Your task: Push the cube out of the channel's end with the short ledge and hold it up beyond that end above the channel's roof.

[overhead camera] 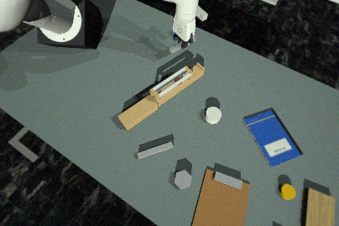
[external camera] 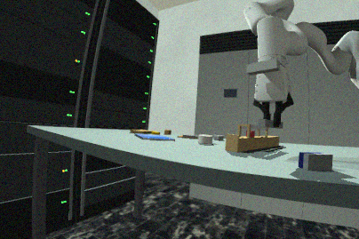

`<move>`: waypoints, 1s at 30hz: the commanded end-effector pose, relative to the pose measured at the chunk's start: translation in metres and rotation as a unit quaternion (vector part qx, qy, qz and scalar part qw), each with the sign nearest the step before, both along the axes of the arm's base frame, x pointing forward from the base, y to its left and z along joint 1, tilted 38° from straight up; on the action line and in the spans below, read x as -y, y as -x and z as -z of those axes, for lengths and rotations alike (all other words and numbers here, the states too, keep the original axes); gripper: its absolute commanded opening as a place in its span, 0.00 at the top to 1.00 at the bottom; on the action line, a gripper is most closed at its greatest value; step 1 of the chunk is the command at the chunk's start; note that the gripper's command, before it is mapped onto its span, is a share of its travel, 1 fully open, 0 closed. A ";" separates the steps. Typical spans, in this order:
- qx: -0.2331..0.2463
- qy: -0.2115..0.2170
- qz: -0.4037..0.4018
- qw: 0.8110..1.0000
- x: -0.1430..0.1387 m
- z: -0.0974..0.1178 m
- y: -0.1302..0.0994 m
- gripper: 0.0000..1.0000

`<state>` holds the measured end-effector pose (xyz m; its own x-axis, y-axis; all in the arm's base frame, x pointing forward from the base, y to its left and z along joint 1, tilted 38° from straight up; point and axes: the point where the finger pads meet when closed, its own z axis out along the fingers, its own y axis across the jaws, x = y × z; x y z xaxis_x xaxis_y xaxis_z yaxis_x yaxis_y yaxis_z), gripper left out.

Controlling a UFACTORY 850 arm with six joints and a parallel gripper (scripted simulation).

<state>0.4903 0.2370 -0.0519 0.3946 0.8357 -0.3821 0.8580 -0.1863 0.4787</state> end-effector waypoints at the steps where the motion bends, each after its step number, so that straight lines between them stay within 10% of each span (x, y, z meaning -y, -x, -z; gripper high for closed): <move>1: -0.001 0.001 0.001 1.000 -0.015 -0.026 0.010 1.00; 15: -0.002 0.001 0.000 1.000 -0.011 -0.030 0.008 1.00; 30: -0.018 0.012 -0.026 0.999 0.152 -0.135 0.001 1.00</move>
